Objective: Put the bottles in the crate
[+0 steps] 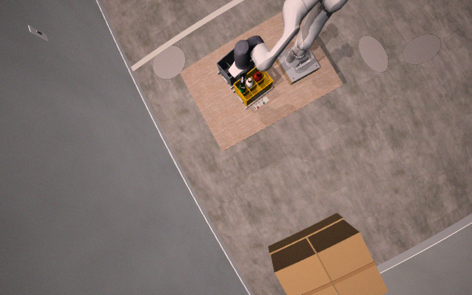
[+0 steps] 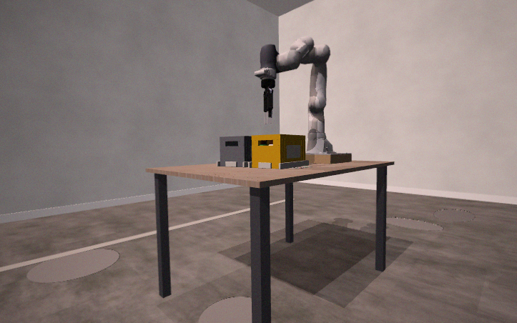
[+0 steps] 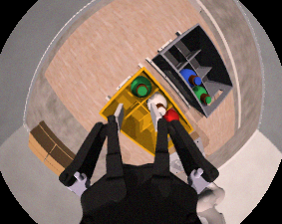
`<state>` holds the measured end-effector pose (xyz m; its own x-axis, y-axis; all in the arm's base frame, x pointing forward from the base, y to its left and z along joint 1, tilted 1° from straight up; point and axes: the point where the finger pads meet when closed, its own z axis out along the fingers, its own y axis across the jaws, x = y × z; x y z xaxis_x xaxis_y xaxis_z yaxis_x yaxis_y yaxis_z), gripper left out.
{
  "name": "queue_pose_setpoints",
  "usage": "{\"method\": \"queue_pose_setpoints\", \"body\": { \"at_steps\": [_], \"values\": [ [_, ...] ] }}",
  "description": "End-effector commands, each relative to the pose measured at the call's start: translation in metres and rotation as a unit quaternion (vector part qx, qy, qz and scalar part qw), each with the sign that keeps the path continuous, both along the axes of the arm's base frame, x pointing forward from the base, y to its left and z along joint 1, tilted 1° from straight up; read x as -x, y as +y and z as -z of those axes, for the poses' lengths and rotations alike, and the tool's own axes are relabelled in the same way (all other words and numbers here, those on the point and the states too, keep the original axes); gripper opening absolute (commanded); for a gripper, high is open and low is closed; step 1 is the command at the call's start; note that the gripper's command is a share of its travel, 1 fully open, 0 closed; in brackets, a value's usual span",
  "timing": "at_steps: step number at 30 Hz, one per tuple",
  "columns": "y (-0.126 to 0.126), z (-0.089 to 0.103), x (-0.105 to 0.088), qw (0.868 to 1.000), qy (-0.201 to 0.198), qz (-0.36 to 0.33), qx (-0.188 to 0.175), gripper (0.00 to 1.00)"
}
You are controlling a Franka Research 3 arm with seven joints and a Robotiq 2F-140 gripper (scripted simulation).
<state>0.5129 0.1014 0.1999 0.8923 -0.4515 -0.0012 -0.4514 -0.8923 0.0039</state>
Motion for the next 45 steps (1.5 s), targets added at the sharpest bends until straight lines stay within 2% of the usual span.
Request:
{"method": "queue_pose_setpoints", "body": {
  "at_steps": [1, 45],
  "values": [
    [0.016, -0.005, 0.011, 1.0, 0.004, 0.0, -0.003, 0.38],
    [0.177, -0.072, 0.1, 1.0, 0.004, 0.0, -0.003, 0.38]
  ]
}}
